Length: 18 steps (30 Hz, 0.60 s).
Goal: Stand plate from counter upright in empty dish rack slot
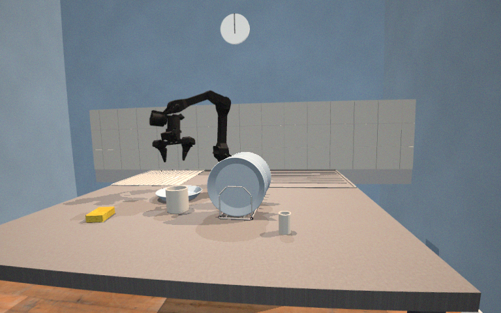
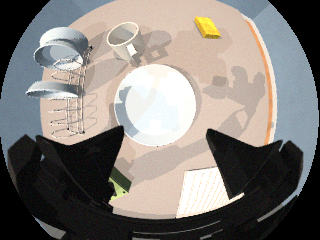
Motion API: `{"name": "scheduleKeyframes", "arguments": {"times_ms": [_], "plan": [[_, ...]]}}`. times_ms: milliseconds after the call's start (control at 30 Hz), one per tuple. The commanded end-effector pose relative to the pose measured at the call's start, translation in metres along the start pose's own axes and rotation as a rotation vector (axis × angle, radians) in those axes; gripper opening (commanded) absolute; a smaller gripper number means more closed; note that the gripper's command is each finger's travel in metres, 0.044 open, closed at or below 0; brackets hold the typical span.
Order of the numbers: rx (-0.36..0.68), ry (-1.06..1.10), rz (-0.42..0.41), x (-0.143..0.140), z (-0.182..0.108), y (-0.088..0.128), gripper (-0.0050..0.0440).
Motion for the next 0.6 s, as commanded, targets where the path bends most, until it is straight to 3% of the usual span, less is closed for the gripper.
{"name": "scheduleKeyframes", "arguments": {"times_ms": [0,567], "plan": [[-0.023,0.107,0.023,-0.002,-0.011,-0.003,0.044],[-0.145,0.613,0.032,-0.009,-0.054,-0.016,0.044]]}}
Point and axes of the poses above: the point midway between the two fingers, 35 mm back from their tips, its own y axis back along the fingers, its own x axis across the jaws, z = x × y, the point moved 7 cm from there along y, back along the fingers
